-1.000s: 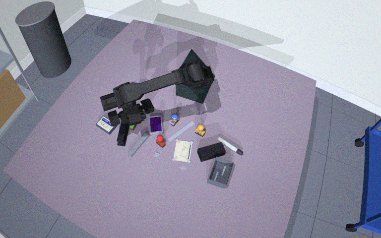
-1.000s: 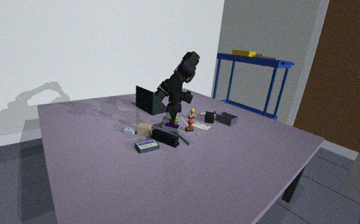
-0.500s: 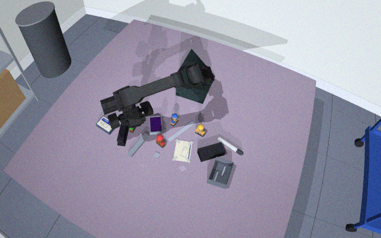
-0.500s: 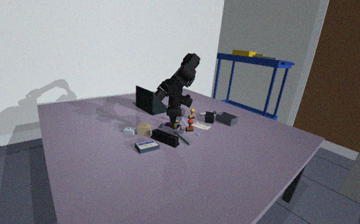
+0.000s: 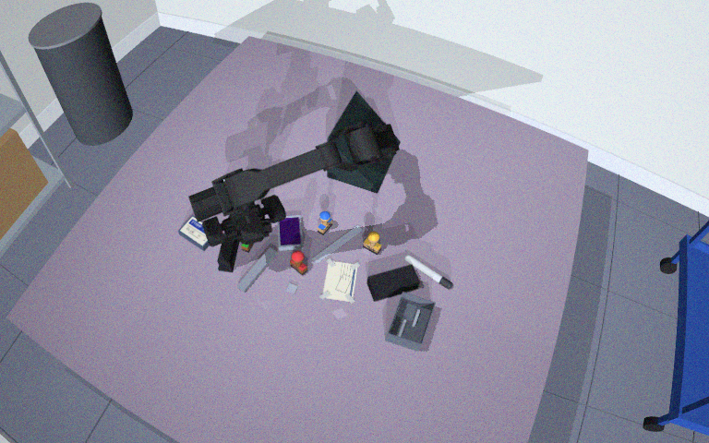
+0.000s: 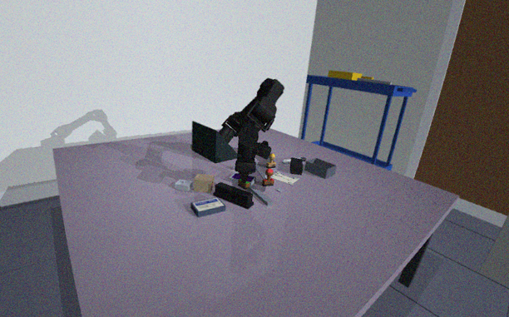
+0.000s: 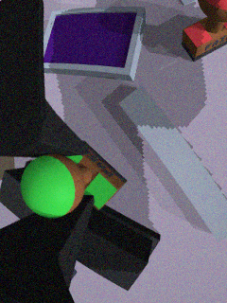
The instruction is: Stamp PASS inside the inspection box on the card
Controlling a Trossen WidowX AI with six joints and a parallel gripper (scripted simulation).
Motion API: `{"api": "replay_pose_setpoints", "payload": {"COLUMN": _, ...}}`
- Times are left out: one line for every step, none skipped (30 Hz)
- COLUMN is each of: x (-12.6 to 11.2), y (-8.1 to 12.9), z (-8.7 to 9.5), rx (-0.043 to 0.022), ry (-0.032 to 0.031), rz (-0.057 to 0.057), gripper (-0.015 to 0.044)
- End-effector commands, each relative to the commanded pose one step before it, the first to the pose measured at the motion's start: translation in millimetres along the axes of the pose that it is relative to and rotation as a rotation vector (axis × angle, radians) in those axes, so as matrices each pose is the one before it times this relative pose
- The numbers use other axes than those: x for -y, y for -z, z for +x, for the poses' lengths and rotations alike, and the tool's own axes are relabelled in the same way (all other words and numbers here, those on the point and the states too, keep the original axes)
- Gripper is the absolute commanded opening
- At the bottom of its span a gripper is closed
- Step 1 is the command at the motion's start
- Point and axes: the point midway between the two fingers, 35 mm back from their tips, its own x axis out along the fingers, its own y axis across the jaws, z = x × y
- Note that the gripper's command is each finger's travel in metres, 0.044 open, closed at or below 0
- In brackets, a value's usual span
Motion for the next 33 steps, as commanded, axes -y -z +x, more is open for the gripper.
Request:
{"api": "replay_pose_setpoints", "payload": {"x": -1.01, "y": 1.6, "z": 10.32, "rx": 0.0032, "ry": -0.00674, "rz": 0.0087, "gripper": 0.0}}
{"api": "replay_pose_setpoints", "payload": {"x": -0.09, "y": 0.02, "z": 1.63, "rx": 0.00009, "ry": -0.00008, "rz": 0.0, "gripper": 0.0}}
{"api": "replay_pose_setpoints", "payload": {"x": -0.1, "y": 0.02, "z": 1.62, "rx": 0.00009, "ry": -0.00008, "rz": 0.0, "gripper": 0.0}}
{"api": "replay_pose_setpoints", "payload": {"x": -0.11, "y": 0.02, "z": 1.62, "rx": 0.00009, "ry": -0.00009, "rz": 0.0, "gripper": 0.0}}
{"api": "replay_pose_setpoints", "payload": {"x": -0.12, "y": 0.02, "z": 1.62, "rx": 0.0001, "ry": -0.00009, "rz": 0.0, "gripper": 0.0}}
{"api": "replay_pose_setpoints", "payload": {"x": -0.13, "y": 0.02, "z": 1.62, "rx": 0.0001, "ry": -0.0001, "rz": 0.0, "gripper": 0.0}}
{"api": "replay_pose_setpoints", "payload": {"x": -0.14, "y": 0.03, "z": 1.62, "rx": 0.0001, "ry": -0.0001, "rz": 0.0, "gripper": 0.0}}
{"api": "replay_pose_setpoints", "payload": {"x": -0.14, "y": 0.03, "z": 1.61, "rx": 0.00011, "ry": -0.00011, "rz": 0.0, "gripper": 0.0}}
{"api": "replay_pose_setpoints", "payload": {"x": -0.15, "y": 0.03, "z": 1.61, "rx": 0.00011, "ry": -0.00011, "rz": 0.0, "gripper": 0.0}}
{"api": "replay_pose_setpoints", "payload": {"x": -0.16, "y": 0.03, "z": 1.61, "rx": 0.00011, "ry": -0.00012, "rz": 0.0, "gripper": 0.0}}
{"api": "replay_pose_setpoints", "payload": {"x": -0.17, "y": 0.04, "z": 1.6, "rx": 0.00011, "ry": -0.00012, "rz": 0.0, "gripper": 0.0}}
{"api": "replay_pose_setpoints", "payload": {"x": -0.14, "y": 0.03, "z": 1.29, "rx": 0.00009, "ry": -0.0001, "rz": 0.0, "gripper": 0.0}}
{"api": "replay_pose_setpoints", "payload": {"x": -0.09, "y": 0.02, "z": 0.77, "rx": 0.00006, "ry": -0.00006, "rz": 0.0, "gripper": 0.0}}
{"api": "replay_pose_setpoints", "payload": {"x": -0.03, "y": 0.01, "z": 0.26, "rx": 0.00002, "ry": -0.00002, "rz": 0.0, "gripper": 0.0}}
{"api": "replay_pose_setpoints", "payload": {"x": 0.0, "y": 0.0, "z": 0.0, "rx": 0.0, "ry": 0.0, "rz": 0.0, "gripper": 0.0}}
{"api": "replay_pose_setpoints", "payload": {"x": 0.0, "y": 0.0, "z": 0.0, "rx": 0.0, "ry": 0.0, "rz": 0.0, "gripper": 0.0}}
{"api": "replay_pose_setpoints", "payload": {"x": 0.0, "y": 0.0, "z": 0.0, "rx": 0.0, "ry": 0.0, "rz": 0.0, "gripper": 0.0}}
{"api": "replay_pose_setpoints", "payload": {"x": 0.0, "y": 0.0, "z": 0.0, "rx": 0.0, "ry": 0.0, "rz": 0.0, "gripper": 0.0}}
{"api": "replay_pose_setpoints", "payload": {"x": 0.52, "y": -1.1, "z": -3.41, "rx": -0.00301, "ry": 0.0039, "rz": -0.0071, "gripper": 0.0026}}
{"api": "replay_pose_setpoints", "payload": {"x": 0.0, "y": 0.0, "z": 0.0, "rx": 0.0, "ry": 0.0, "rz": 0.0, "gripper": 0.0053}}
{"api": "replay_pose_setpoints", "payload": {"x": 0.0, "y": 0.0, "z": 0.0, "rx": 0.0, "ry": 0.0, "rz": 0.0, "gripper": 0.0079}}
{"api": "replay_pose_setpoints", "payload": {"x": 0.0, "y": 0.0, "z": 0.0, "rx": 0.0, "ry": 0.0, "rz": 0.0, "gripper": 0.0105}}
{"api": "replay_pose_setpoints", "payload": {"x": 0.0, "y": 0.0, "z": 0.0, "rx": 0.0, "ry": 0.0, "rz": 0.0, "gripper": 0.0131}}
{"api": "replay_pose_setpoints", "payload": {"x": 0.0, "y": 0.0, "z": 0.0, "rx": 0.0, "ry": 0.0, "rz": 0.0, "gripper": 0.0158}}
{"api": "replay_pose_setpoints", "payload": {"x": 0.0, "y": 0.0, "z": 0.0, "rx": 0.0, "ry": 0.0, "rz": 0.0, "gripper": 0.0184}}
{"api": "replay_pose_setpoints", "payload": {"x": 0.0, "y": 0.0, "z": 0.0, "rx": 0.0, "ry": 0.0, "rz": 0.0, "gripper": 0.021}}
{"api": "replay_pose_setpoints", "payload": {"x": 0.0, "y": 0.0, "z": 0.0, "rx": 0.0, "ry": 0.0, "rz": 0.0, "gripper": 0.0236}}
{"api": "replay_pose_setpoints", "payload": {"x": 0.0, "y": 0.0, "z": 0.0, "rx": 0.0, "ry": 0.0, "rz": 0.0, "gripper": 0.0255}}
{"api": "replay_pose_setpoints", "payload": {"x": 0.0, "y": 0.0, "z": 0.0, "rx": 0.0, "ry": 0.0, "rz": 0.0, "gripper": 0.0255}}
{"api": "replay_pose_setpoints", "payload": {"x": 0.0, "y": 0.0, "z": 0.0, "rx": 0.0, "ry": 0.0, "rz": 0.0, "gripper": 0.0255}}
{"api": "replay_pose_setpoints", "payload": {"x": 0.46, "y": -0.07, "z": -2.23, "rx": -0.00017, "ry": 0.00018, "rz": 0.0002, "gripper": 0.0255}}
{"api": "replay_pose_setpoints", "payload": {"x": 1.28, "y": -0.18, "z": -6.73, "rx": -0.00048, "ry": 0.00049, "rz": 0.0006, "gripper": 0.0255}}
{"api": "replay_pose_setpoints", "payload": {"x": 1.77, "y": -0.21, "z": -11.34, "rx": -0.00069, "ry": 0.00063, "rz": 0.001, "gripper": 0.0255}}
